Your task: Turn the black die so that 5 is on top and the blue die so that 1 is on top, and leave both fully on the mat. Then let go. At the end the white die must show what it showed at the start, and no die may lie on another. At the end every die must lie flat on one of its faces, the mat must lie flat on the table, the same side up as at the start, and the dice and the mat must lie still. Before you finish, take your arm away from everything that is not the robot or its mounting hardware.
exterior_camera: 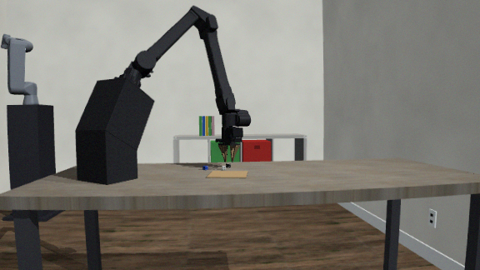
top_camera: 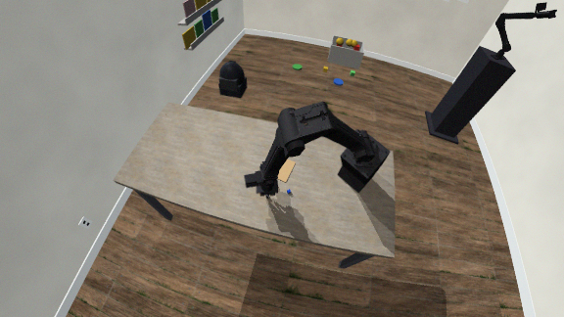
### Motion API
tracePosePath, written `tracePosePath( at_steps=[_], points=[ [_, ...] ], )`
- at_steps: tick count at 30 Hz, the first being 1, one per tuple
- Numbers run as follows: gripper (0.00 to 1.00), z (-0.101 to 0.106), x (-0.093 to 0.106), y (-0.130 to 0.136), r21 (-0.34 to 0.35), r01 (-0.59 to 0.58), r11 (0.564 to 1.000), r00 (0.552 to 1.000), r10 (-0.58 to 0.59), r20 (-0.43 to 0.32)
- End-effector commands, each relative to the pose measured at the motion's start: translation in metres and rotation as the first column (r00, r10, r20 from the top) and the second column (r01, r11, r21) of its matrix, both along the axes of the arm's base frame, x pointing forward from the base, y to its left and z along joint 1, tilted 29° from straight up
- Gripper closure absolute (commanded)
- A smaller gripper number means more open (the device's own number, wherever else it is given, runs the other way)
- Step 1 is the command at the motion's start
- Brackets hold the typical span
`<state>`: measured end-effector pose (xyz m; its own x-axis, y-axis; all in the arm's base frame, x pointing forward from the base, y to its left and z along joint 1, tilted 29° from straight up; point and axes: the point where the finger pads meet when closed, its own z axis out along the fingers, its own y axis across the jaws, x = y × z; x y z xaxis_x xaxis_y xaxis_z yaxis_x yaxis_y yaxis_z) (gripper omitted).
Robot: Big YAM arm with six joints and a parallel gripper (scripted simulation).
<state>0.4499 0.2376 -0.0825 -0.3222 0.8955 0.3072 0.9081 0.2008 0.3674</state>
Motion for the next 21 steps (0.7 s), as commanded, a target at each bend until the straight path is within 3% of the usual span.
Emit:
tracePosePath(
  at_steps=[1, 15, 21],
  points=[
    [0.69, 0.006, -0.002, 0.004, 0.005, -0.002, 1.0, 1.0, 0.002, 0.015],
    [0.69, 0.006, -0.002, 0.004, 0.005, -0.002, 1.0, 1.0, 0.002, 0.014],
    [0.69, -0.005, -0.005, 0.005, -0.002, -0.003, 1.0, 1.0, 0.003, -0.004]
  ],
)
